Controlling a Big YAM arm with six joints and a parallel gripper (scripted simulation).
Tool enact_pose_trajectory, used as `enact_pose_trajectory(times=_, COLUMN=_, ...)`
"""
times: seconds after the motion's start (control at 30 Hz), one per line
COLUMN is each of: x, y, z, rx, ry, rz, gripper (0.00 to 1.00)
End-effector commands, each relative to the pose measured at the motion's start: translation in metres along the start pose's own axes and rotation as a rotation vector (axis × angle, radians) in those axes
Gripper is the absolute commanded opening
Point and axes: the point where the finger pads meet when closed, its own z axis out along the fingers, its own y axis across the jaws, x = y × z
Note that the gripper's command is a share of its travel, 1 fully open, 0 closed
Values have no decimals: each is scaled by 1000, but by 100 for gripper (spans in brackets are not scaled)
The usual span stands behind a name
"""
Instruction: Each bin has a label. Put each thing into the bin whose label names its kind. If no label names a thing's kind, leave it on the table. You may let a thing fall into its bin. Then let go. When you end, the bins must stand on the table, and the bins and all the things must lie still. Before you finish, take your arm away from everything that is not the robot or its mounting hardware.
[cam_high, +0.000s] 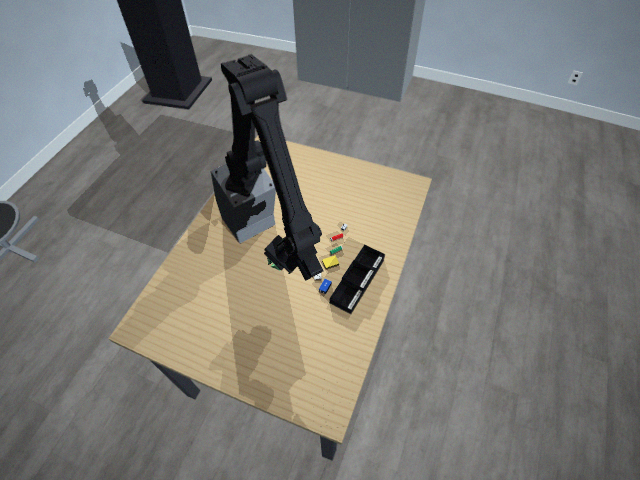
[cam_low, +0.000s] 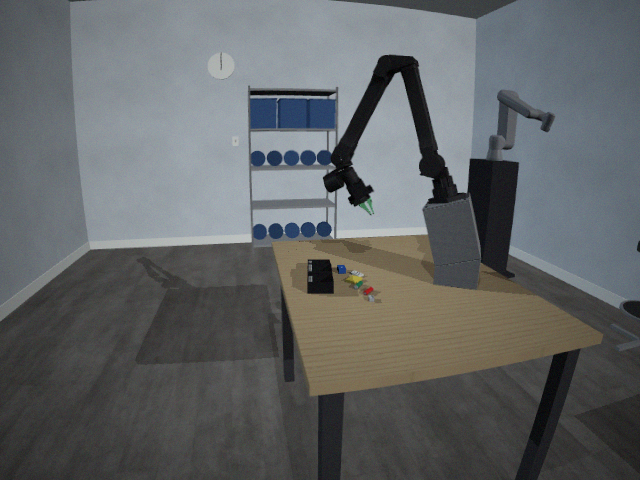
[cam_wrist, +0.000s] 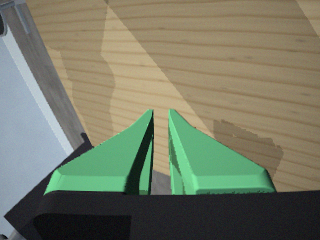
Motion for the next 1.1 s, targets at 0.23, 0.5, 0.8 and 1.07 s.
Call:
enact_pose_trajectory(times=0.23, x=0, y=0, z=0, rx=0, ry=0, rz=0, gripper=8)
enact_pose_trajectory(times=0.5, x=13, y=2, z=-32, rx=34, ry=12, rz=9, gripper=8)
enact_pose_trajectory(times=0.8, x=-43, y=-24, z=-37, rx=146, ry=3, rz=273, gripper=8)
enact_pose_trajectory(times=1.07, x=-66, y=-36, z=-46, rx=207, ry=-16, rz=416, gripper=8)
